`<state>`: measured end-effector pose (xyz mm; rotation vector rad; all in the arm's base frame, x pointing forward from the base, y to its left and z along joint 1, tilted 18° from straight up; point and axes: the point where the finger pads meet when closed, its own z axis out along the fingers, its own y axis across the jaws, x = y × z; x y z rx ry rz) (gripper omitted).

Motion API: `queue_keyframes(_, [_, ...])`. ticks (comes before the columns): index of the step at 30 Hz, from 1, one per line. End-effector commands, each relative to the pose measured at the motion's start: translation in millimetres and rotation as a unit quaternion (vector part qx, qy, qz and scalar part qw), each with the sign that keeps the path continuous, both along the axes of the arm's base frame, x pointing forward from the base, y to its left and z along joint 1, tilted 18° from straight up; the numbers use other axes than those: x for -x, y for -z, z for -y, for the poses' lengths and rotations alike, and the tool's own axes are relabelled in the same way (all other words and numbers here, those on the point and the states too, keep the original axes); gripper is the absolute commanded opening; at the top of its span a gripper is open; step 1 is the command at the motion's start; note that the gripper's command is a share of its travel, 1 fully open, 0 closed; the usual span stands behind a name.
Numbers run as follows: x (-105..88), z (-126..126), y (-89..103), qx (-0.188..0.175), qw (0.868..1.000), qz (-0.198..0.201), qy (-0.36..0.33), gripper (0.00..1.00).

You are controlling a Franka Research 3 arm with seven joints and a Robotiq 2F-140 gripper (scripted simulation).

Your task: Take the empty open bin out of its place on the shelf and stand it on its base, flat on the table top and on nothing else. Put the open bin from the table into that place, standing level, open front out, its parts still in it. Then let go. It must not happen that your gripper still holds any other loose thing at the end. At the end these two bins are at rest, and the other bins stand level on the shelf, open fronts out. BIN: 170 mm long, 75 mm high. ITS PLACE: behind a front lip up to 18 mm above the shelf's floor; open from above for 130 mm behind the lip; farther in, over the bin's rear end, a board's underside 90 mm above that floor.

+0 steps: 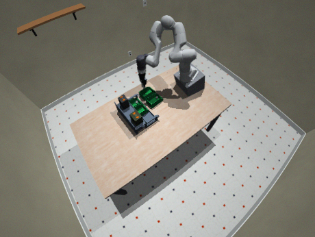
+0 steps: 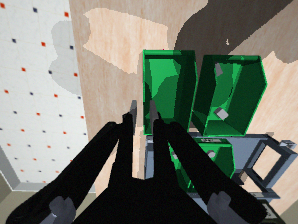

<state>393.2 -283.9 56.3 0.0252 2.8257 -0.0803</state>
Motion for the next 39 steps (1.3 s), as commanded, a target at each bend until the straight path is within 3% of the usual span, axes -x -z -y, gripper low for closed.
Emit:
queue_keyframes(1, [4.1,-1.3,-2.4,0.001,1.000,-0.005,-0.010,0.15])
queue_keyframes(39, [17.2,-3.8,-44.0,0.001,1.000,-0.005,-0.010,0.15])
